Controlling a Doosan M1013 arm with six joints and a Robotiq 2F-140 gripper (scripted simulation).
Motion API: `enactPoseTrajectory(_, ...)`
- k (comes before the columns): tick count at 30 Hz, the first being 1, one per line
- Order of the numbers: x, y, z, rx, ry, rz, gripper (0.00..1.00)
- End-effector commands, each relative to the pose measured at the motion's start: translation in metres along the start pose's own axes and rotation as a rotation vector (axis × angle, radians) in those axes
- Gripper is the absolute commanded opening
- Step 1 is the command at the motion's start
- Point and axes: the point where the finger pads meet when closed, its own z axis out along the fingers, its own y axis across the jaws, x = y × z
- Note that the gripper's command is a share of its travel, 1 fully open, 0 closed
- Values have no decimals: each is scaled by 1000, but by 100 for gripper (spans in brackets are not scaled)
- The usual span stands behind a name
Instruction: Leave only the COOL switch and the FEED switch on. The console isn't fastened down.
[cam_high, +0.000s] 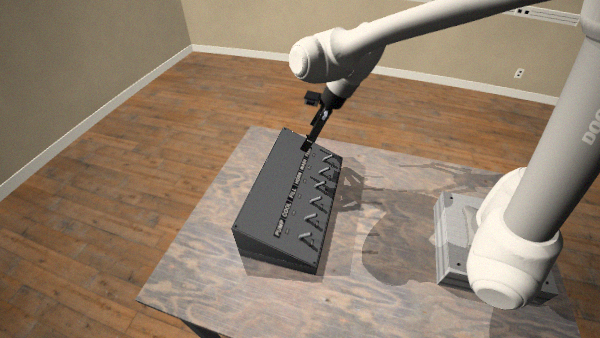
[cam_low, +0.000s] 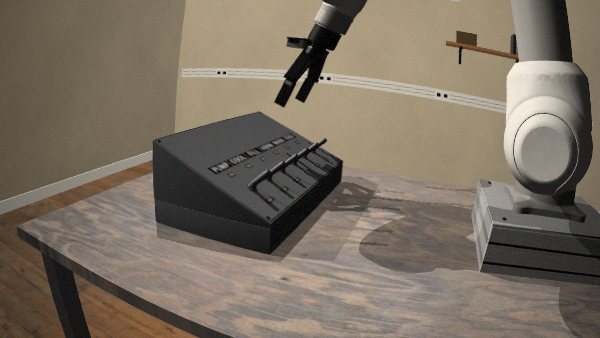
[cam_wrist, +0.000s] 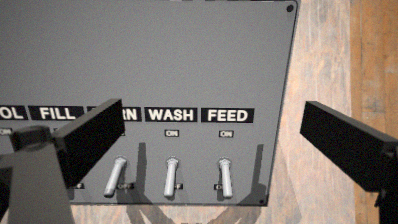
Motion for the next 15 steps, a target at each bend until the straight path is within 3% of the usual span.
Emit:
enactPoseTrajectory(1,1,12,0,1,1,0,100)
enactPoseTrajectory(15,1,34,0,1,1,0,100)
